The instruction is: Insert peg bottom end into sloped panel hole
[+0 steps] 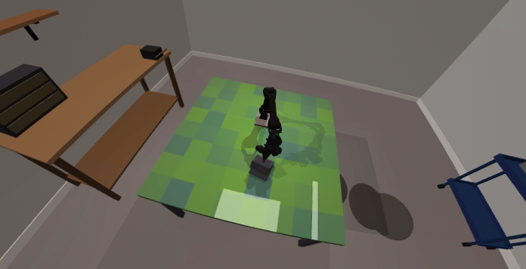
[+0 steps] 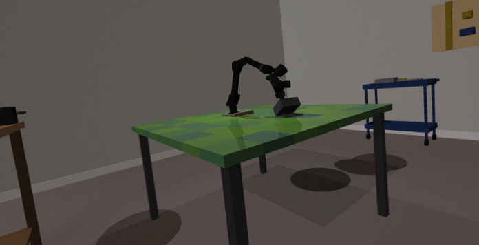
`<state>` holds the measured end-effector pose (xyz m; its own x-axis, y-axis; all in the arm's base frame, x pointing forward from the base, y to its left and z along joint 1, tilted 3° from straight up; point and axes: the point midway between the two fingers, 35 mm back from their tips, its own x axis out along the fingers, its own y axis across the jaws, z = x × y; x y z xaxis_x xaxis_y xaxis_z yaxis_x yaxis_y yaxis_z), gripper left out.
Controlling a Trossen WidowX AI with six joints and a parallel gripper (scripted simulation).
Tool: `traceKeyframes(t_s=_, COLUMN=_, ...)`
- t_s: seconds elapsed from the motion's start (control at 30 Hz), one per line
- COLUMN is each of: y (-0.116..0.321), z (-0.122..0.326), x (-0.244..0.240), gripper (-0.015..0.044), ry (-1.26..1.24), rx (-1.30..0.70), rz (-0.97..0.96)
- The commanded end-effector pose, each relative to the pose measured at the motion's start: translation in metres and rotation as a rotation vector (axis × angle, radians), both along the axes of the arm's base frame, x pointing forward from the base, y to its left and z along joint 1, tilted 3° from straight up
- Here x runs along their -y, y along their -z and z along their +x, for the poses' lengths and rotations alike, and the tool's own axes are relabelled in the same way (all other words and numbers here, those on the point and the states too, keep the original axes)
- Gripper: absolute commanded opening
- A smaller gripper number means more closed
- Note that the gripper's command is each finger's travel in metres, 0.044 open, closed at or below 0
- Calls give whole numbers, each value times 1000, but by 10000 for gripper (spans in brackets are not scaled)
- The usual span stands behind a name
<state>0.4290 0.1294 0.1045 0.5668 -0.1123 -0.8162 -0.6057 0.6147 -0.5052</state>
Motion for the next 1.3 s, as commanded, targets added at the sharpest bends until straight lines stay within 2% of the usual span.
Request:
traceKeyframes(t_s=0.0, y=0, z=0, x=0, gripper=0, ry=0, rx=1, rz=0)
traceKeyframes(t_s=0.13, y=0, z=0, x=0, gripper=0, ry=0, rx=1, rz=0)
traceKeyframes(t_s=0.7, y=-5, z=-3, x=-1, gripper=440, ry=-1, rx=-1, rz=0)
traceKeyframes(t_s=1.27, y=-40, z=-24, x=-8, gripper=440, ry=-6, rx=-9, rz=1)
